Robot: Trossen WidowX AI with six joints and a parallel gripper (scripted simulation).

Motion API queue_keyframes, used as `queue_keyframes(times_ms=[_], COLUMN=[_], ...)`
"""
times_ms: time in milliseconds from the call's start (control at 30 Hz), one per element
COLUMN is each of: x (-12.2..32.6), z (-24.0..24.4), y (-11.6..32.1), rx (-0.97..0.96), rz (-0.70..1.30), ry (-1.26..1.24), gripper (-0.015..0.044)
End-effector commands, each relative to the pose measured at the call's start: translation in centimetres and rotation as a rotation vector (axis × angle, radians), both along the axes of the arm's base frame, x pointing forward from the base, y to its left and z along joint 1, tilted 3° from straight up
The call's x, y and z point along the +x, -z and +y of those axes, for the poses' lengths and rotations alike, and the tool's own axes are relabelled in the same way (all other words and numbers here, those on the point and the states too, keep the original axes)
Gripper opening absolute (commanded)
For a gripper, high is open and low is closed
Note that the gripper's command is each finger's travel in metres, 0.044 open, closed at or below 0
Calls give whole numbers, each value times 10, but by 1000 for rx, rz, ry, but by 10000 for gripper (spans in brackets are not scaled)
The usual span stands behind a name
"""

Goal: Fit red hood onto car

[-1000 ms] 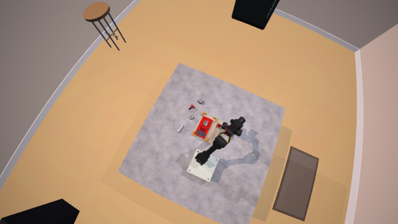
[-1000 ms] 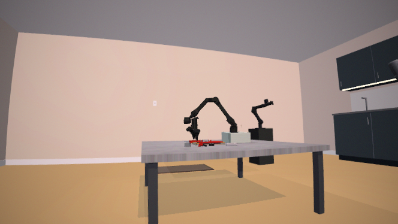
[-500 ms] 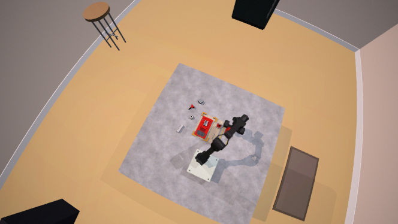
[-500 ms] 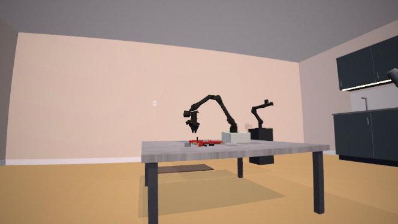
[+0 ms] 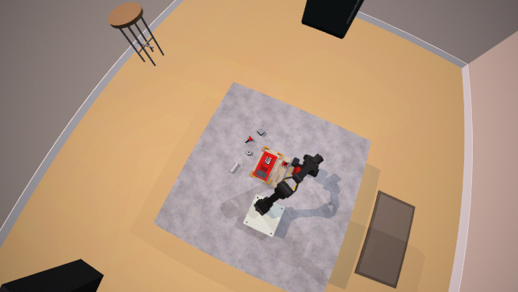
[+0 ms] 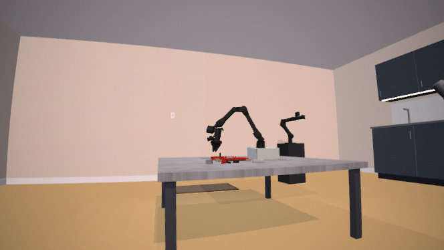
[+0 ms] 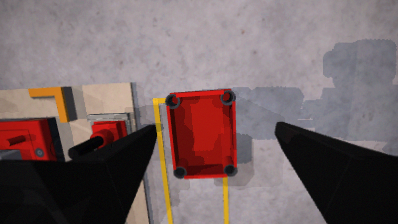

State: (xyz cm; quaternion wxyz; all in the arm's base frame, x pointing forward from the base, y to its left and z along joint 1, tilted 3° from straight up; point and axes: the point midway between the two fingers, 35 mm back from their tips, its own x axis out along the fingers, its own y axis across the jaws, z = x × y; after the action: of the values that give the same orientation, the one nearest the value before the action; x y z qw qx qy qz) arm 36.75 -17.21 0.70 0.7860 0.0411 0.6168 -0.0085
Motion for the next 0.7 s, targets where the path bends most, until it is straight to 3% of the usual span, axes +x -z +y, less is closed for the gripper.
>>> queue_keyframes(times_ms=[0,433,667], x=[2,-35,-42], z=[-6,8,12], y=[15,8,1], rx=[10,-24,-37], rz=[-219,-749,-808], ry=[39,19,5], gripper=[440,440,440])
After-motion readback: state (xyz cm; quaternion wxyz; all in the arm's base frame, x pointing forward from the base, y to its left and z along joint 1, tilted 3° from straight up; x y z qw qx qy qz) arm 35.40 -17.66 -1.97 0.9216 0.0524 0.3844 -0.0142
